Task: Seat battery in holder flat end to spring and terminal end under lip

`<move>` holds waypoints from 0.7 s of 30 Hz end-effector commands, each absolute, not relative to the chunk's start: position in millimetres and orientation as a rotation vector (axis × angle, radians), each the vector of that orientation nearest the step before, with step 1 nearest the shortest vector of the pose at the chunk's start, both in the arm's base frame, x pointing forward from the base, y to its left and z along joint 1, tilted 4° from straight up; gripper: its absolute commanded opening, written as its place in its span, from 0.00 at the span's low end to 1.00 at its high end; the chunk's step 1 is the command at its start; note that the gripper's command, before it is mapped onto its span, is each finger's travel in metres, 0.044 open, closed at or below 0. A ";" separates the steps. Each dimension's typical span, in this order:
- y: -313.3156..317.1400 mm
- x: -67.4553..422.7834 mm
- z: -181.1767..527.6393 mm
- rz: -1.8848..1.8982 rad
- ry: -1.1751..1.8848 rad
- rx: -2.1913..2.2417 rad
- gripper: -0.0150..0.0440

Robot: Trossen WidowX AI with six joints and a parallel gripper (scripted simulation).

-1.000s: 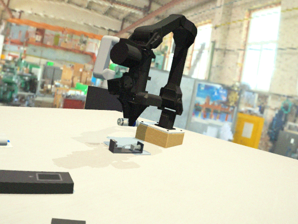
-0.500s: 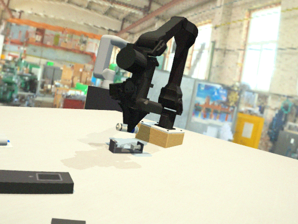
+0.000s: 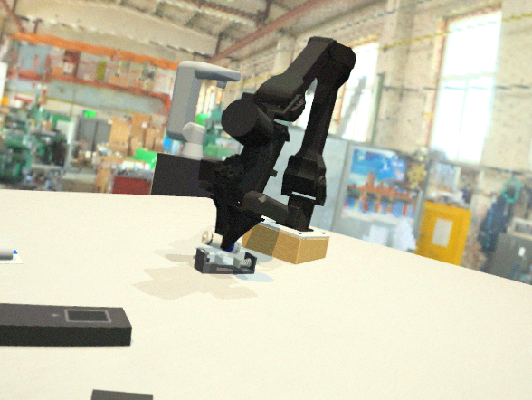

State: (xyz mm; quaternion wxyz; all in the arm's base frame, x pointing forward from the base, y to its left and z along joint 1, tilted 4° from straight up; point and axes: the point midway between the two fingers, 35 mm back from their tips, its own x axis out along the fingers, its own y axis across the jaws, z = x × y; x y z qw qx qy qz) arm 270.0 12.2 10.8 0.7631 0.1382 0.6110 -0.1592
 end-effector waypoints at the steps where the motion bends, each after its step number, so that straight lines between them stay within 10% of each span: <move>1: 12.4 270.8 9.9 -0.352 1.305 0.298 0.37; 21: 15.9 266.2 -1.6 -0.374 1.163 0.262 0.37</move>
